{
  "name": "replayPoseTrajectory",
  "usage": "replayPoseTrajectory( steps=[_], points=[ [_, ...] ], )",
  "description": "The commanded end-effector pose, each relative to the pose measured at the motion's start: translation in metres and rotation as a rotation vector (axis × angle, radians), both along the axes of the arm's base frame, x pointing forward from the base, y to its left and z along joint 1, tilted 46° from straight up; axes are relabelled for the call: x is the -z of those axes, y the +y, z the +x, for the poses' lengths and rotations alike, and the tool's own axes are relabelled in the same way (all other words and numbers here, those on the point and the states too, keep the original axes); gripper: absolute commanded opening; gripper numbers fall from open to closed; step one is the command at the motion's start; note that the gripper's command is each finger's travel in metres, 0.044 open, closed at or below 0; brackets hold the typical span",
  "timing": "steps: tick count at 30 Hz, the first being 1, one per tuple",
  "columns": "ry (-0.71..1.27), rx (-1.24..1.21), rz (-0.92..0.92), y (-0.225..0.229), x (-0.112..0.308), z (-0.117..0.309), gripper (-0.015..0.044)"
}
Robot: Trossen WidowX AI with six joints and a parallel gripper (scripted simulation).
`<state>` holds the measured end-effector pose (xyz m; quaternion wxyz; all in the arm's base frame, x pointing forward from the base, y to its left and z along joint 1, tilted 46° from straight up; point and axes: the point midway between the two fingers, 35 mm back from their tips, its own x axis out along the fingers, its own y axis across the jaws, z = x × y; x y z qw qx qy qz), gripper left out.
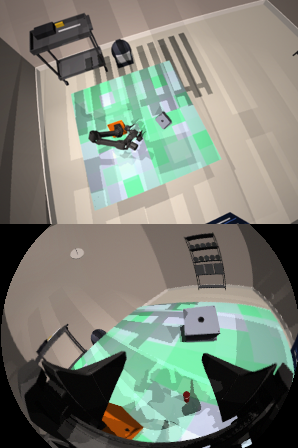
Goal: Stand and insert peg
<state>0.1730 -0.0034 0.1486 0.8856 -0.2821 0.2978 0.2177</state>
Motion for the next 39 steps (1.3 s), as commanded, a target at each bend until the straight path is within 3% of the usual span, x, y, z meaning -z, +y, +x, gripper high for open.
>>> replayPoseTrajectory(
  steps=[1,11,22,39],
  points=[
    [0.123,0.055,0.014,-0.004,0.009,-0.001,0.0440],
    [0.419,0.194,-0.029,-0.013,0.033,-0.006,0.0440],
    [0.666,0.358,-0.222,-0.027,0.048,-0.010,0.0440],
    [0.726,0.555,-0.700,-0.041,0.042,0.009,0.0440]
  ],
)
